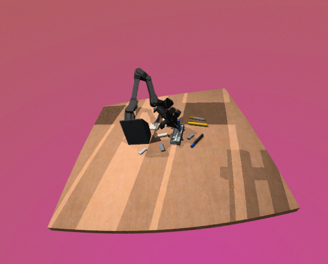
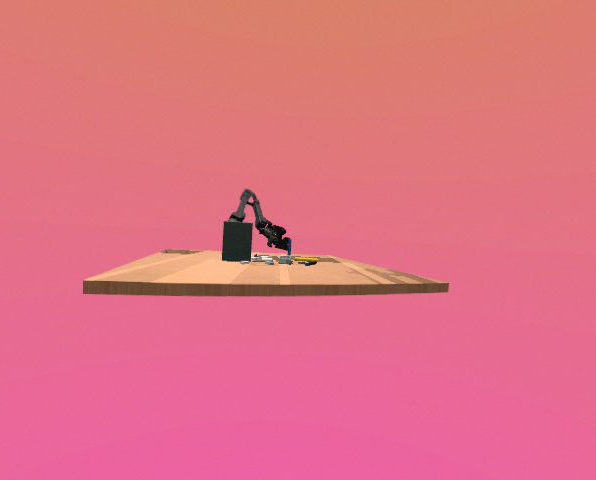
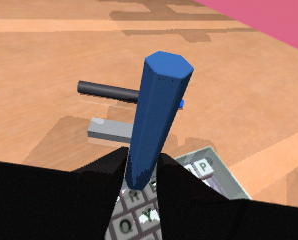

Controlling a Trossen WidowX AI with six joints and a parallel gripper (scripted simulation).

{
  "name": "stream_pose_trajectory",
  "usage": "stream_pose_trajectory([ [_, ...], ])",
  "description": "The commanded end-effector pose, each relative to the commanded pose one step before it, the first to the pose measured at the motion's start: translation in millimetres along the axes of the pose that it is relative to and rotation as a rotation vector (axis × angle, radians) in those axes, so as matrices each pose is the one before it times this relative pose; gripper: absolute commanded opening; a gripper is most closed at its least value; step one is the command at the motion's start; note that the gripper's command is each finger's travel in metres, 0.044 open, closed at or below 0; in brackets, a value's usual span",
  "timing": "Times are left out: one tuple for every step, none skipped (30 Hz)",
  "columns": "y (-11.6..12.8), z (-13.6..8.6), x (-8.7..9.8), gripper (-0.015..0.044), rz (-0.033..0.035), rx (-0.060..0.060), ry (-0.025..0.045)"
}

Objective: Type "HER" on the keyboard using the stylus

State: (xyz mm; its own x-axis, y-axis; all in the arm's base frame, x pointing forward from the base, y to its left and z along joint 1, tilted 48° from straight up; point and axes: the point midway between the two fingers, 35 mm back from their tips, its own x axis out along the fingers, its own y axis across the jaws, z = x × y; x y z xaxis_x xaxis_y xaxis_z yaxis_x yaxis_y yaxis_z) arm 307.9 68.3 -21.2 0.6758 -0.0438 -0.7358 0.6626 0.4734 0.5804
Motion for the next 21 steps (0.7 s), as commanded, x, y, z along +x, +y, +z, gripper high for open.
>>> stream_pose_trajectory([
  [0.43, -0.6, 0.98, 0.0081, 0.00127, 0.0044, -0.00504],
  [-0.01, -0.35, 0.2, 0.0081, -0.00001, 0.0, 0.00001],
  [-0.01, -0.35, 0.2, 0.0081, -0.00001, 0.0, 0.00001],
  [-0.01, -0.35, 0.2, 0.0081, -0.00001, 0.0, 0.00001],
  [0.0, 0.2, -0.11, 0.0081, 0.00001, 0.0, -0.00001],
  [0.0, 0.0, 0.0, 0.0081, 0.0, 0.0, 0.0],
  [0.0, 0.0, 0.0, 0.0081, 0.0, 0.0, 0.0],
  [0.0, 0.0, 0.0, 0.0081, 0.0, 0.0, 0.0],
  [0.0, 0.0, 0.0, 0.0081, 0.0, 0.0, 0.0],
  [0.0, 0.0, 0.0, 0.0081, 0.0, 0.0, 0.0],
  [0.0, 0.0, 0.0, 0.0081, 0.0, 0.0, 0.0],
  [0.0, 0.0, 0.0, 0.0081, 0.0, 0.0, 0.0],
  [0.05, 0.5, -0.25, 0.0081, -0.00004, 0.0, 0.00001],
  [0.1, 1.02, -0.51, 0.0081, -0.00007, 0.0, 0.00001],
  [0.14, 1.57, -0.8, 0.0081, -0.0001, 0.0, 0.00002],
  [0.15, 1.95, -1.0, 0.0081, -0.0001, 0.0, 0.00001],
  [0.16, 2.34, -1.23, 0.0081, -0.00009, 0.0, 0.0],
  [0.16, 2.76, -1.47, 0.0081, -0.00007, 0.0, -0.00003],
  [0.13, 3.07, -1.68, 0.0081, -0.00002, 0.0, -0.00006],
  [0.09, 3.19, -1.79, 0.0081, 0.00003, -0.0001, -0.0001],
  [0.04, 3.19, -1.84, 0.0081, 0.00009, -0.0001, -0.00014],
])
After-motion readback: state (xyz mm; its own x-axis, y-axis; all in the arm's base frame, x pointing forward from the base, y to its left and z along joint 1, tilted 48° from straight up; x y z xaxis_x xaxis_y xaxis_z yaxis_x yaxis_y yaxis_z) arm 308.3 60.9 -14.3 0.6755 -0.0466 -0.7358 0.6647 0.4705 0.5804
